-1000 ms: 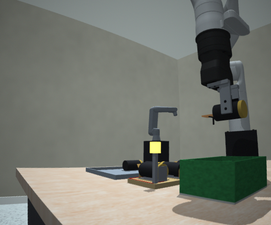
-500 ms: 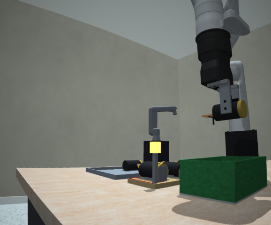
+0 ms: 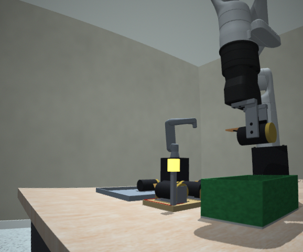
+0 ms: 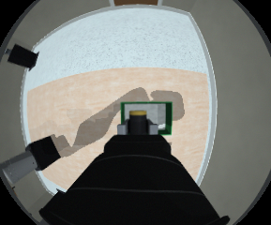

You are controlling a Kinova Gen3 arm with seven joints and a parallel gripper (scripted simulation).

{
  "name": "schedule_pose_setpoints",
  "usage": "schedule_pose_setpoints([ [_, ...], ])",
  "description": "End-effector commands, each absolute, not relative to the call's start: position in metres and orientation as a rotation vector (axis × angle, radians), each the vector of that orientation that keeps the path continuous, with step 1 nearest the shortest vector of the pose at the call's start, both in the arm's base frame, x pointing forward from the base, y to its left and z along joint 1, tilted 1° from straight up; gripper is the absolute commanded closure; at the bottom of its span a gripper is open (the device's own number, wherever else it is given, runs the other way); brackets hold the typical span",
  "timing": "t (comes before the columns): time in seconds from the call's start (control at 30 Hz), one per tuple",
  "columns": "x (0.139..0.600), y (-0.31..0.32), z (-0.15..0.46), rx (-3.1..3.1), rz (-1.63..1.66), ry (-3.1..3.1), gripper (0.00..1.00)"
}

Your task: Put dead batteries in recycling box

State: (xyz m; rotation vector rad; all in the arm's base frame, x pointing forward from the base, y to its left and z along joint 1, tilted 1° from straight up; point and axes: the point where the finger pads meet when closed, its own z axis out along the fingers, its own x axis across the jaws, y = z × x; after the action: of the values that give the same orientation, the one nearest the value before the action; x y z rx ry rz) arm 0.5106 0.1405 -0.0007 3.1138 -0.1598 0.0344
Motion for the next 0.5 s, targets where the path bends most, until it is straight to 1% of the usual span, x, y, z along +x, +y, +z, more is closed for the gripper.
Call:
schedule_pose_setpoints([
  [0.0, 0.507, 0.140, -0.033, 3.113, 0.016, -0.169, 0.43],
  [0.13, 0.510, 0.140, -0.049, 3.115, 0.024, -0.168, 0.43],
  [0.47, 0.511, 0.141, -0.048, 3.116, 0.028, -0.168, 0.43],
])
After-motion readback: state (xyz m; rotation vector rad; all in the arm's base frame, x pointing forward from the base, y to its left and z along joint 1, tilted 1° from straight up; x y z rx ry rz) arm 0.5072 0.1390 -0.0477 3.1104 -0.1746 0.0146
